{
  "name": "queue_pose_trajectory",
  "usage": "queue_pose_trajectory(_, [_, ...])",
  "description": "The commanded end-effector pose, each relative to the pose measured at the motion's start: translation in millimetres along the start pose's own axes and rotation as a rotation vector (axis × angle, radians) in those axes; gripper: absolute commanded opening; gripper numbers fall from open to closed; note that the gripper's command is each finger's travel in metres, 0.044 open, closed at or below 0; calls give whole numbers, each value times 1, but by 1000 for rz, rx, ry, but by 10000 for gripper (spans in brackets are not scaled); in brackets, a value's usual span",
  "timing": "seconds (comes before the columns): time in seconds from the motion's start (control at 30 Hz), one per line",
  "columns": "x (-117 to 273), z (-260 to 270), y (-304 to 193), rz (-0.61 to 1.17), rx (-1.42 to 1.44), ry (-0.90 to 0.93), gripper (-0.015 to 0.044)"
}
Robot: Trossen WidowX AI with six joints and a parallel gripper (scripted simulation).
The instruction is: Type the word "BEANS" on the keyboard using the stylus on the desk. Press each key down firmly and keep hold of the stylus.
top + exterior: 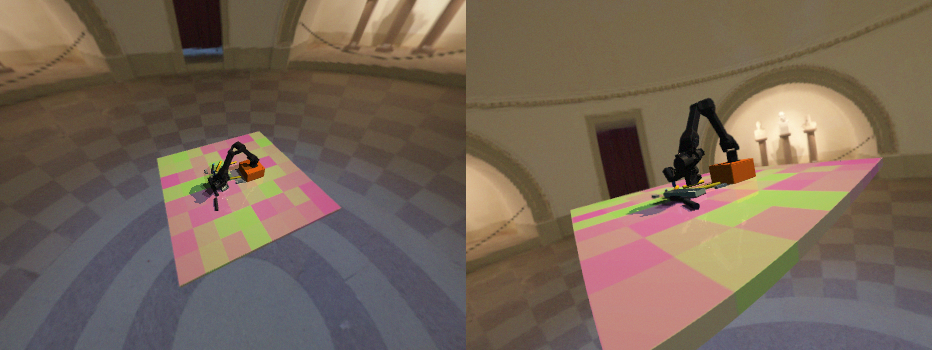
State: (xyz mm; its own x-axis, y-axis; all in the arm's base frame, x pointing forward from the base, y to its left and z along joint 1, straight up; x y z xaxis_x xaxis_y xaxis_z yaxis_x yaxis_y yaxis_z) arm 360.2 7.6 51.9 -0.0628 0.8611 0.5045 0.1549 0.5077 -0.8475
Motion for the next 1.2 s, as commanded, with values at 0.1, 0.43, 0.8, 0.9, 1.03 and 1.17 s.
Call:
queue_pose_trajectory(0.1, [-3,1,4,3,5,0,81])
queue_pose_trajectory(0.43, [-5,2,8,3,5,0,81])
queue_pose_trajectory(0.8, [-6,2,10,3,5,0,81])
queue_pose_trajectory(0.9, [-6,2,10,3,5,0,81])
queue_pose_trajectory(1.03, [-6,2,9,3,5,0,81])
queue_pose_trajectory(1.17, [1,-1,-1,3,5,0,81])
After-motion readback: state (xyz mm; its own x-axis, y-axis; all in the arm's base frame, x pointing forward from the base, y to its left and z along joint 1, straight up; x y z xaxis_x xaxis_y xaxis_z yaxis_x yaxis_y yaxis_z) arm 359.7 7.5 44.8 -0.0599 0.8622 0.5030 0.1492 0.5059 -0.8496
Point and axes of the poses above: the point midway between the two fingers, 35 mm back from their tips, its own x axis back along the fingers, its own z axis across the jaws, y = z × x, the point moved 10 cm from there along x, back along the fingers, and after that the axes turned 9 degrees about -x, right-handed, at the moved point
